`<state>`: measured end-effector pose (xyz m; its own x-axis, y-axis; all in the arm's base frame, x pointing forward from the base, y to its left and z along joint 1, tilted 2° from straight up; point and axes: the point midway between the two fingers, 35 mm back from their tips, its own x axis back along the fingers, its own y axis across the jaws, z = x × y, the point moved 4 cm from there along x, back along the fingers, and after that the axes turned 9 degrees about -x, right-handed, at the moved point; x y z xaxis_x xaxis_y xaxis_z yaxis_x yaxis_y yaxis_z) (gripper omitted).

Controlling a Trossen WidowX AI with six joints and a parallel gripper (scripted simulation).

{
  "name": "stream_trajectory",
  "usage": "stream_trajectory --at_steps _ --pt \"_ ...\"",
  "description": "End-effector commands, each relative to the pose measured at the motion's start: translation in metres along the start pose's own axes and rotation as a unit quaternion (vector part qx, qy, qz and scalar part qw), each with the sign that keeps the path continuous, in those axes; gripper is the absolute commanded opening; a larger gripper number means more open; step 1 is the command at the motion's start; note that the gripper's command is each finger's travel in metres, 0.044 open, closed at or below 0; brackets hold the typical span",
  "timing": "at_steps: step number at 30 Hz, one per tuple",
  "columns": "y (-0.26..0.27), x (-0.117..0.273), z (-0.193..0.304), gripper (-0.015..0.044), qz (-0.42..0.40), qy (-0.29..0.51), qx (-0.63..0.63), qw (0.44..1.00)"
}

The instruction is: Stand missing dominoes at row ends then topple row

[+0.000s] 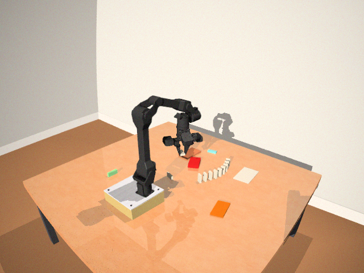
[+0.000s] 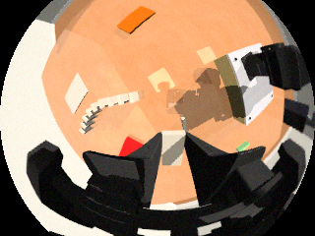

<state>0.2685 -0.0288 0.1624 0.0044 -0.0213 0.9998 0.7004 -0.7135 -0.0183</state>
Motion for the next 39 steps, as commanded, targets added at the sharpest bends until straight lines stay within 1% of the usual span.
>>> stream_trajectory --at_steps 1,6,11,15,21,23,30,39 --pt "0.007 0.011 0.025 0.0107 -0.002 0.001 0.081 0.997" --pt "0.014 0.022 0.083 0.0107 -0.003 0.003 0.263 0.965" --pt "0.009 0.025 0.141 0.0107 -0.005 0.005 0.436 0.900" --pt "-0.005 0.022 0.186 0.0107 -0.006 0.006 0.564 0.826" --pt "-0.038 0.010 0.245 0.0107 -0.007 0.008 0.727 0.686" --pt "-0.042 0.008 0.251 0.0107 -0.007 0.008 0.744 0.669" --pt "-0.042 0.008 0.252 0.0107 -0.009 0.007 0.744 0.668" --pt "-0.037 -0.013 0.276 0.0107 -0.089 -0.029 0.773 0.627"
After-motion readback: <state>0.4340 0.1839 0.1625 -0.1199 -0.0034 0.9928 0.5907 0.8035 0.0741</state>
